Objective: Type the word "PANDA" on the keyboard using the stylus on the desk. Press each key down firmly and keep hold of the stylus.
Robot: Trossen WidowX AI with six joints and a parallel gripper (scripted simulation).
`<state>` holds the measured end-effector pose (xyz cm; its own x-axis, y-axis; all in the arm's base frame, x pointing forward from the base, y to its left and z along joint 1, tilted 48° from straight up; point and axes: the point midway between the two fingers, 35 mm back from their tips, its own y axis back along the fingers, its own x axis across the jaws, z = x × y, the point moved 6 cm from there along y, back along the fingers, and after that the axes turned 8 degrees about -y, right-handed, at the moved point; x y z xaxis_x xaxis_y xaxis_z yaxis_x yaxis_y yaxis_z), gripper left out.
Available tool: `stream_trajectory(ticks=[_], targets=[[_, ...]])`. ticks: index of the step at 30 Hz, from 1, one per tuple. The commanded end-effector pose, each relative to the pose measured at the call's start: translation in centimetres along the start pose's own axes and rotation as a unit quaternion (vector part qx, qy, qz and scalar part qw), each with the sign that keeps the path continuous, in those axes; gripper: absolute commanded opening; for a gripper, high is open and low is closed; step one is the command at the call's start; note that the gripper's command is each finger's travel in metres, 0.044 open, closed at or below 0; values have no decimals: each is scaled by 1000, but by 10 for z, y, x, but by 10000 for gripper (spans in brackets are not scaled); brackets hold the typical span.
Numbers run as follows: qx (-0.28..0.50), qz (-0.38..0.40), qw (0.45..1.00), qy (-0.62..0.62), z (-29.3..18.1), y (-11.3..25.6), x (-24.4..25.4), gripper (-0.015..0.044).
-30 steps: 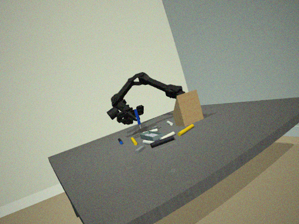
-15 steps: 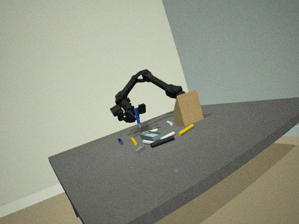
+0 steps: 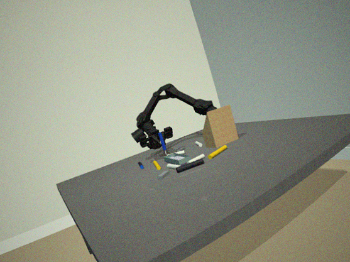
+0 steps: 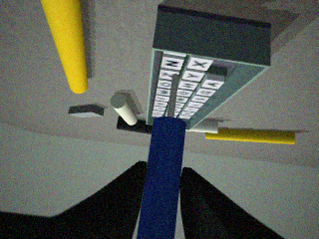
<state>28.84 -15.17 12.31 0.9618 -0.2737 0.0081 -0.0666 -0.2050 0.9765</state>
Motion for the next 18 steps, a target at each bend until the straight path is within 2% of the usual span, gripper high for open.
stream_trajectory(ticks=[1,2,5,18], targets=[[0,0,1000,4,0,-1,0,0],[0,0,1000,4,0,-1,0,0],[0,0,1000,4,0,-2,2,79],[0,0,1000,4,6,-6,2,81]])
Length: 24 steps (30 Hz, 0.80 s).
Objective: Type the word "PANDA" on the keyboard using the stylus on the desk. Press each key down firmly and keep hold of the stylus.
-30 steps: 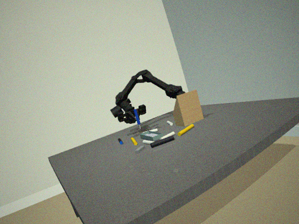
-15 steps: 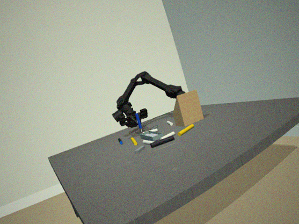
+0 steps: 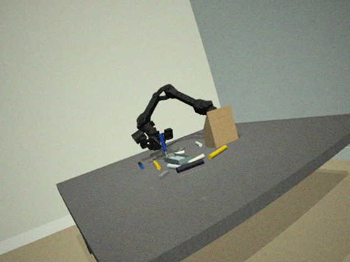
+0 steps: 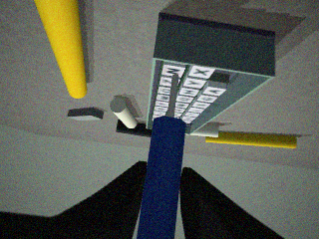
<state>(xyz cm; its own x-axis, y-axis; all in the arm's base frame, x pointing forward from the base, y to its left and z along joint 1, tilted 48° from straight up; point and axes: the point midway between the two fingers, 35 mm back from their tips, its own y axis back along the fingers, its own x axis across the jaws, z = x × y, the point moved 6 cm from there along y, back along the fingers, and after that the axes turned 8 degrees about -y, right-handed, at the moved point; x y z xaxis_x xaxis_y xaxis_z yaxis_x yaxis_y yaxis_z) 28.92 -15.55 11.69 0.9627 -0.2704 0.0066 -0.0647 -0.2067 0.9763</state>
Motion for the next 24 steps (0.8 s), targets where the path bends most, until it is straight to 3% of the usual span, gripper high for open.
stream_trajectory(ticks=[1,24], targets=[[0,1,1000,3,2,-1,1,81],[-1,1,1000,3,12,-7,2,81]])
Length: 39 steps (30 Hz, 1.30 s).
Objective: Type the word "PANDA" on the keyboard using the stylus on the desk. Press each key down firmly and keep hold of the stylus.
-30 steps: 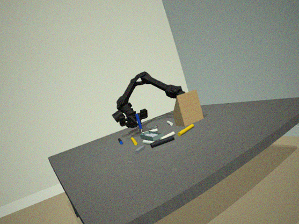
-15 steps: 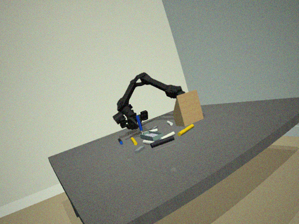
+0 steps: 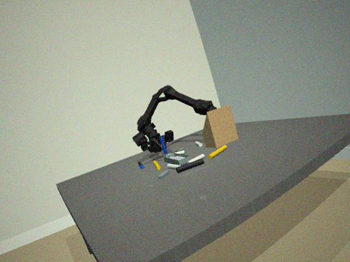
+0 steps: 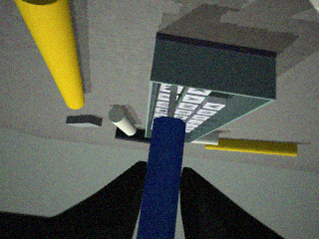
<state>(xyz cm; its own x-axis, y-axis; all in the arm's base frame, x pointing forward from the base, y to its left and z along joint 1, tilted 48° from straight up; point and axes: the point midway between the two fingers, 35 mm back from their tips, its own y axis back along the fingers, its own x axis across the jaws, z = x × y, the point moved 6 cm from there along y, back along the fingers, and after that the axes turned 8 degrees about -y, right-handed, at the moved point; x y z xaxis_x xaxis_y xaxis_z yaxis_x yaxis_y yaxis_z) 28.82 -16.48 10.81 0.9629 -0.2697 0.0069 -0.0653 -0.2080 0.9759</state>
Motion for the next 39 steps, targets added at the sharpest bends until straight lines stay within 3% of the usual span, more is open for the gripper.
stream_trajectory(ticks=[1,23,39], targets=[[-1,1,1000,2,2,0,1,81],[-3,-2,1000,6,-30,16,-4,84],[-31,-221,966,131,-72,-18,-6,0]])
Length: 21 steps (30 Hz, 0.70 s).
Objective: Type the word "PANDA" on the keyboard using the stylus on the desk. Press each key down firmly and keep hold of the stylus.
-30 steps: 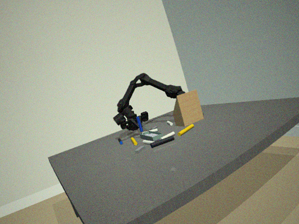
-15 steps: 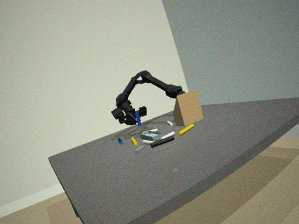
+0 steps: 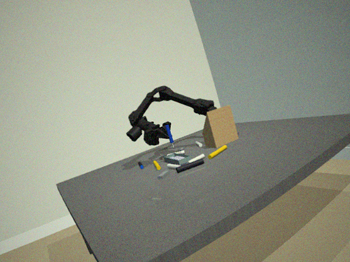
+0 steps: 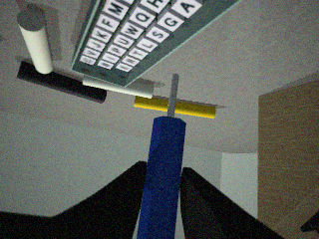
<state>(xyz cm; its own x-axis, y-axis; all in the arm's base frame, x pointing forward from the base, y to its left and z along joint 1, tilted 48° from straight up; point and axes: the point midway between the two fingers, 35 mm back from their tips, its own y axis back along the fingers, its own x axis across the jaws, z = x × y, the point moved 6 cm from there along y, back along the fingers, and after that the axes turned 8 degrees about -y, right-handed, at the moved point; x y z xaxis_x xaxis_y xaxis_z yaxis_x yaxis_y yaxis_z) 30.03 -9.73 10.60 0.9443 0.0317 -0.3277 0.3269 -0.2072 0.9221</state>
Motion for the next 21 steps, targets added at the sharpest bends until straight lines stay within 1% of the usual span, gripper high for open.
stream_trajectory(ticks=[1,11,21], targets=[[-8,-26,999,20,-6,0,3,0],[-8,-26,999,20,-6,0,3,0],[-8,-26,999,20,13,-10,6,0]])
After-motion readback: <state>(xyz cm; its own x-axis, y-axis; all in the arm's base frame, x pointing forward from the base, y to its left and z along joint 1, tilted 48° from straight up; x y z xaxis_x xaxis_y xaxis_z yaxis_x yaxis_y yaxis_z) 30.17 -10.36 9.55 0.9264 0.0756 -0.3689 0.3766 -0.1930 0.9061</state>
